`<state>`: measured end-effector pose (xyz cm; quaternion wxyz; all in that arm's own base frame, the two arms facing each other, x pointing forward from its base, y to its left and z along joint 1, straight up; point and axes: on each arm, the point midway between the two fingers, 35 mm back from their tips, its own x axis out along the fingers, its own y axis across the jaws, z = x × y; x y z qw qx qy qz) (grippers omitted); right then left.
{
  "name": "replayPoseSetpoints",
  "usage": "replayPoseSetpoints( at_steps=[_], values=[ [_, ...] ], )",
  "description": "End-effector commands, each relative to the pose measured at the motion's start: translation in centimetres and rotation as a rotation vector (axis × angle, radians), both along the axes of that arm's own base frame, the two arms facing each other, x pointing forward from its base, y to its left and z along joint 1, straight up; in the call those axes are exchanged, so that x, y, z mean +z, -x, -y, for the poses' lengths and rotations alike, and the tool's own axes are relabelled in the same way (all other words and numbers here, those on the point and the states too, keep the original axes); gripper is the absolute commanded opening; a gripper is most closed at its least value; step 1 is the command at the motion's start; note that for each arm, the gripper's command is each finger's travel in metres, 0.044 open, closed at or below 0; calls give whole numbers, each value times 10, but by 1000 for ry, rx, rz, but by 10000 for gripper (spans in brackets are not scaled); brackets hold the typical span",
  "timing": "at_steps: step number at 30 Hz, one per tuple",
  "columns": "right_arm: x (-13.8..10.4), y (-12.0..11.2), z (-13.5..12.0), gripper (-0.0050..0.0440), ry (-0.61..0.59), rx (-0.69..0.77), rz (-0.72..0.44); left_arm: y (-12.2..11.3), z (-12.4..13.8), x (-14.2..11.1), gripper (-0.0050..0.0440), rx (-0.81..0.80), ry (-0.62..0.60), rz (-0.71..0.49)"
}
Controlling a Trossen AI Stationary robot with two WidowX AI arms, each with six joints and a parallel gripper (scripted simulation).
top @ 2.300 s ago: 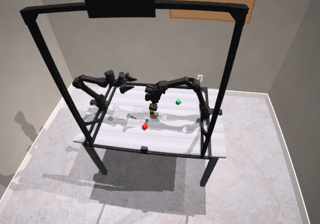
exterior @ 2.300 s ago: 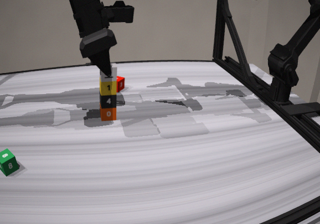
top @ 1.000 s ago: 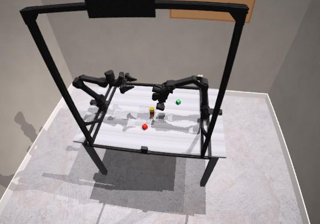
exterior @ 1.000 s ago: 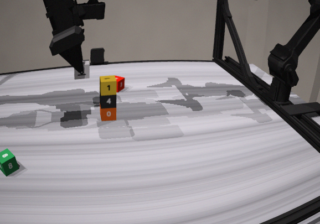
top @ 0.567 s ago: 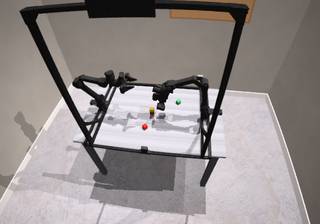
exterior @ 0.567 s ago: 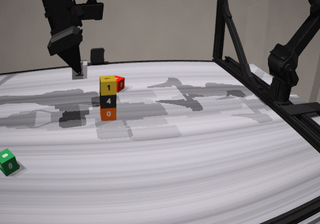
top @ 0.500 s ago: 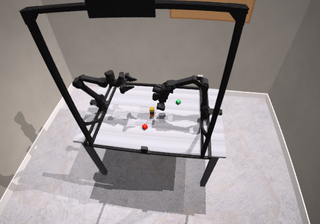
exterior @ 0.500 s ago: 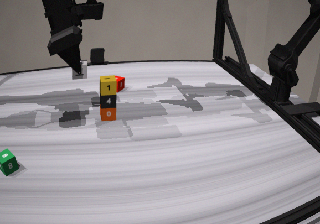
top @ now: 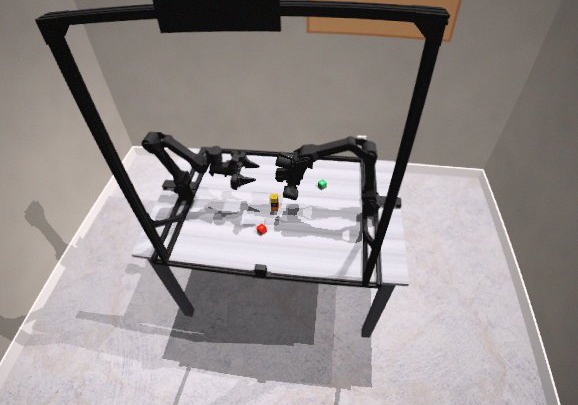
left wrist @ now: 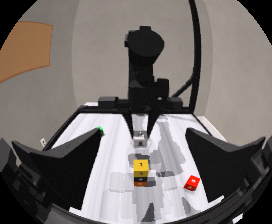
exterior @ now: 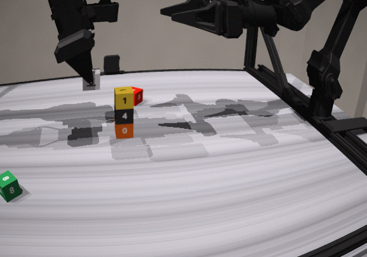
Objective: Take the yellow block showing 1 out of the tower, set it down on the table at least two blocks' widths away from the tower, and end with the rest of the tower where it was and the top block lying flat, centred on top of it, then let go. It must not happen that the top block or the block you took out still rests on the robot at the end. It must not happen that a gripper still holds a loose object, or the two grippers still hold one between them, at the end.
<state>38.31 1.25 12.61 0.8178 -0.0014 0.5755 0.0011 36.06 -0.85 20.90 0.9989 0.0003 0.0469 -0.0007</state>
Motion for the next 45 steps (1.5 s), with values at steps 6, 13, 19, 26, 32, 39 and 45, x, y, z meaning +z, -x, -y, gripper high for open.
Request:
replayPoseSetpoints(
  at_steps=[6,13,19,26,32,39,45],
  values=[
    [1,-1,0,0,-1,-1,5,0,4,-87,400,2,0,-93],
    [1,-1,0,0,-1,-1,5,0,4,-115,400,2,0,-83],
    [1,-1,0,0,-1,-1,5,0,4,-126,400,2,0,-81],
    [1,-1,0,0,-1,-1,5,-51,5,-133,400,2,0,-81],
    [1,-1,0,0,-1,-1,5,-92,4,-142,400,2,0,-81],
    [1,-1,0,0,-1,-1,5,-99,4,-144,352,2,0,-81],
    [1,-1,0,0,-1,-1,5,-99,4,-144,208,2,0,-81]
  ],
)
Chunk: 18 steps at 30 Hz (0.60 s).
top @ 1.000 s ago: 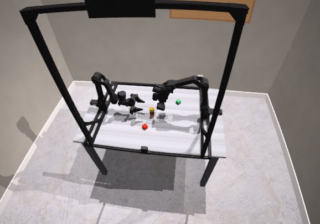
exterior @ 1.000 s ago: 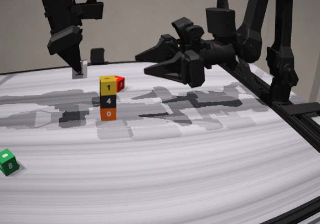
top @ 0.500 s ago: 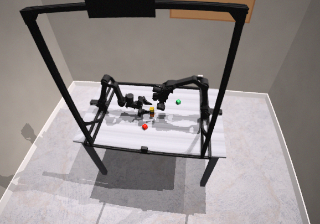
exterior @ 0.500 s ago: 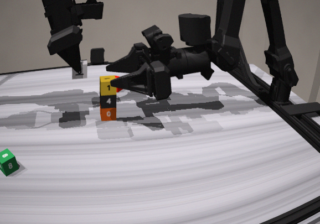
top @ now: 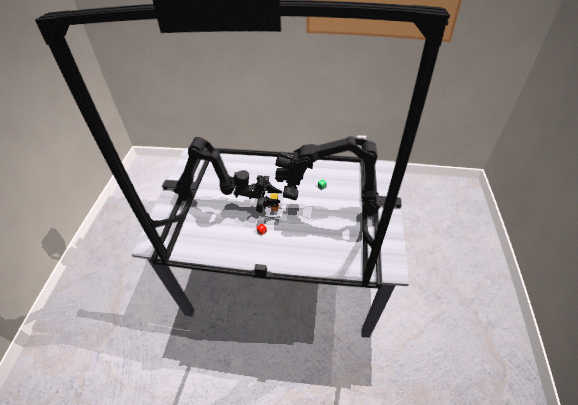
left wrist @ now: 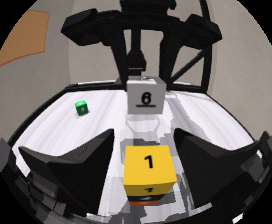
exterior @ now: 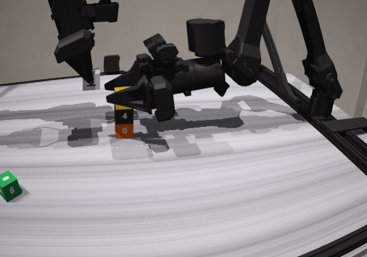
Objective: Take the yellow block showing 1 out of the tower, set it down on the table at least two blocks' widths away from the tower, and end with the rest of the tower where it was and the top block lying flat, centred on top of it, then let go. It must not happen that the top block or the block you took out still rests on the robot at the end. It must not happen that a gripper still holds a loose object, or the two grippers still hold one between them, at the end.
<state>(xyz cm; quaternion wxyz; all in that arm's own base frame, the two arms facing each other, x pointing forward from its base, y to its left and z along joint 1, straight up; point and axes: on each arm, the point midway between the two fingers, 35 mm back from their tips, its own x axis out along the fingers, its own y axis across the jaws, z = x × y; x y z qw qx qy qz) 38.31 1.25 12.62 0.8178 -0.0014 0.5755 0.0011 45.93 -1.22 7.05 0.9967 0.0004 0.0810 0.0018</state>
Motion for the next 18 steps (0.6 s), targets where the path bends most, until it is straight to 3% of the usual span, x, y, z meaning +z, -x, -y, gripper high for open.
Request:
replayPoseSetpoints(
  at_steps=[1,17,18],
  values=[
    [1,-1,0,0,-1,-1,5,0,0,-5,208,-4,1,-12],
    [1,-1,0,0,-1,-1,5,0,0,-5,115,-4,1,-12],
    [1,-1,0,0,-1,-1,5,0,0,-4,91,-4,1,-12]
  ],
)
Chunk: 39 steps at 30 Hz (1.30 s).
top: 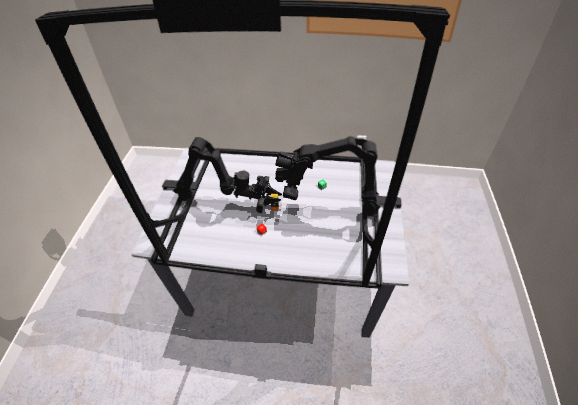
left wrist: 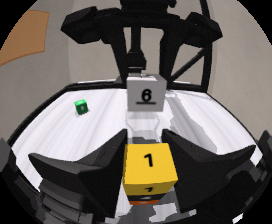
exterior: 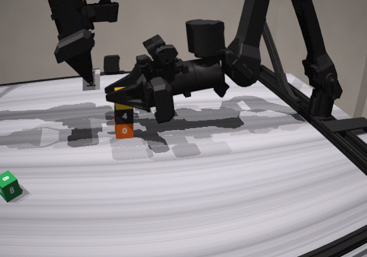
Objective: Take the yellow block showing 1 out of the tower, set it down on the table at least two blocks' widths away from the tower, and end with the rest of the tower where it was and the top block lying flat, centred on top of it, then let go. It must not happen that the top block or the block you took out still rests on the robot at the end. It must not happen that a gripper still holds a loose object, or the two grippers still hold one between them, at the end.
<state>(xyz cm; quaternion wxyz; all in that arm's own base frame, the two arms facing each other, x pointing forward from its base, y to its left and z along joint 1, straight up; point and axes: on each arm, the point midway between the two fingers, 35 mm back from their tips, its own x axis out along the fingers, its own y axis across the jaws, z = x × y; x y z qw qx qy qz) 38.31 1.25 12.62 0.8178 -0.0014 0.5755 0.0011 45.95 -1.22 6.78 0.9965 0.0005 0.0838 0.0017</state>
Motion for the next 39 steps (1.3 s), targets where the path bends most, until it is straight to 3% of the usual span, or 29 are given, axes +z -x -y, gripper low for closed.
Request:
replayPoseSetpoints(
  at_steps=[1,2,6,19,34,39],
  values=[
    [1,-1,0,0,-1,-1,5,0,0,-2,91,-3,1,-7],
    [1,-1,0,0,-1,-1,5,0,0,-2,91,-3,1,-7],
    [1,-1,0,0,-1,-1,5,0,0,6,0,-3,1,-7],
    [1,-1,0,0,-1,-1,5,11,1,6,0,-3,1,-7],
    [1,-1,0,0,-1,-1,5,84,1,11,0,-3,1,-7],
    [1,-1,0,0,-1,-1,5,98,1,11,0,-3,1,-7]
  ],
)
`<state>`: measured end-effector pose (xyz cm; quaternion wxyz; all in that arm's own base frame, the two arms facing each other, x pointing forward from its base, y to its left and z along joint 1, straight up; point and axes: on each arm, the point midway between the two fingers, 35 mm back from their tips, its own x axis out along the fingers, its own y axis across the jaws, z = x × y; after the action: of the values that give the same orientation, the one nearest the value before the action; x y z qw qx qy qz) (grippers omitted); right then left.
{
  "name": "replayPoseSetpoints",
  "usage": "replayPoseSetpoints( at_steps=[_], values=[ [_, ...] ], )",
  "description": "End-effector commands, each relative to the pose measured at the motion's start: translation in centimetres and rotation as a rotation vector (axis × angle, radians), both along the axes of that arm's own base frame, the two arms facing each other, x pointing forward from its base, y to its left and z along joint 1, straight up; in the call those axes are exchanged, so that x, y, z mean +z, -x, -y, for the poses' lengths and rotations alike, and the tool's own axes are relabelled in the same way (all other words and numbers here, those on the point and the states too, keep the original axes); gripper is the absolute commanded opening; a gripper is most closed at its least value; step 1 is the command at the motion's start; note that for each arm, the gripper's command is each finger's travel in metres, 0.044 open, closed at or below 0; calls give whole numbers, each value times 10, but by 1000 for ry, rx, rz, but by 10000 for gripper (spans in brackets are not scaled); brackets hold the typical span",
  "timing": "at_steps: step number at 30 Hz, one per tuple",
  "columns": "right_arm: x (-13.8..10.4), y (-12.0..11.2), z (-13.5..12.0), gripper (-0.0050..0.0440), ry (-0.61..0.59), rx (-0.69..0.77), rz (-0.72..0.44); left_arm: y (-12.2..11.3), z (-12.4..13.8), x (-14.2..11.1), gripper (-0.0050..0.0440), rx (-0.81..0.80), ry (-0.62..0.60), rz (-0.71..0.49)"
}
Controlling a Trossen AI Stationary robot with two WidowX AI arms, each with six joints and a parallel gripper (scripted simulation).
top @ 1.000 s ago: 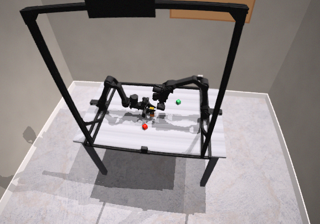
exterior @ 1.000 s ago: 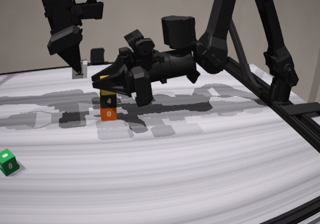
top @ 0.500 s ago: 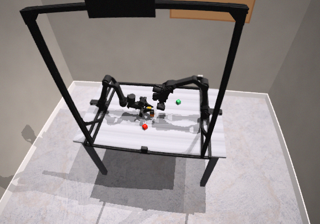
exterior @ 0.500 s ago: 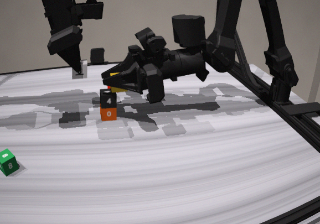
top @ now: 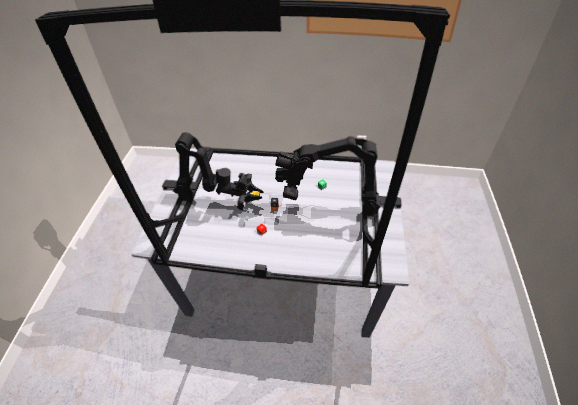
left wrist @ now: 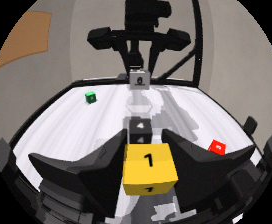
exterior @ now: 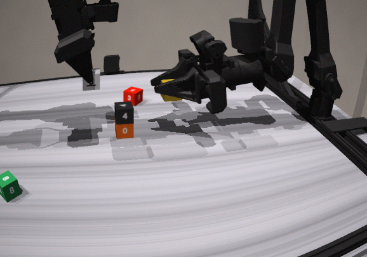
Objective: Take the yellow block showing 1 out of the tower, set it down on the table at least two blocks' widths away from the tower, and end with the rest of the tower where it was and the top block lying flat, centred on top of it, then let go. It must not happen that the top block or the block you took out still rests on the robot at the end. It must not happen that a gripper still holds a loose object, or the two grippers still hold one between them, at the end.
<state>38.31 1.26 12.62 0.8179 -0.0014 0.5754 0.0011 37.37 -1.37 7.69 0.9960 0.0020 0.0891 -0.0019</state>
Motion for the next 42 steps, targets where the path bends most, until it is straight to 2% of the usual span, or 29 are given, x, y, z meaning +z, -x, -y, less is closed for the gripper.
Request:
replayPoseSetpoints(
  at_steps=[1,4,8,12,14,17,19,29,31,32,37,38,42],
  values=[
    [1,-1,0,0,-1,-1,5,17,-1,2,0,4,4,4],
    [1,-1,0,0,-1,-1,5,31,-1,2,0,4,4,4],
    [1,-1,0,0,-1,-1,5,34,-1,1,0,4,4,1],
    [1,-1,0,0,-1,-1,5,32,-1,-29,0,8,9,-64],
    [1,-1,0,0,-1,-1,5,32,-1,-29,0,8,9,-64],
    [1,-1,0,0,-1,-1,5,32,-1,-56,0,12,12,-119],
    [1,-1,0,0,-1,-1,5,33,-1,-62,0,13,13,-131],
    [1,-1,0,0,-1,-1,5,33,-1,-62,240,13,13,-131],
    [1,-1,0,0,-1,-1,5,33,-1,-62,240,13,13,-131],
    [1,-1,0,0,-1,-1,5,35,-1,-62,264,13,13,-132],
    [1,-1,0,0,-1,-1,5,77,0,-43,384,12,14,-133],
    [1,-1,0,0,-1,-1,5,82,0,-41,400,13,13,-131],
    [1,-1,0,0,-1,-1,5,84,0,-40,400,13,12,-130]
  ],
)
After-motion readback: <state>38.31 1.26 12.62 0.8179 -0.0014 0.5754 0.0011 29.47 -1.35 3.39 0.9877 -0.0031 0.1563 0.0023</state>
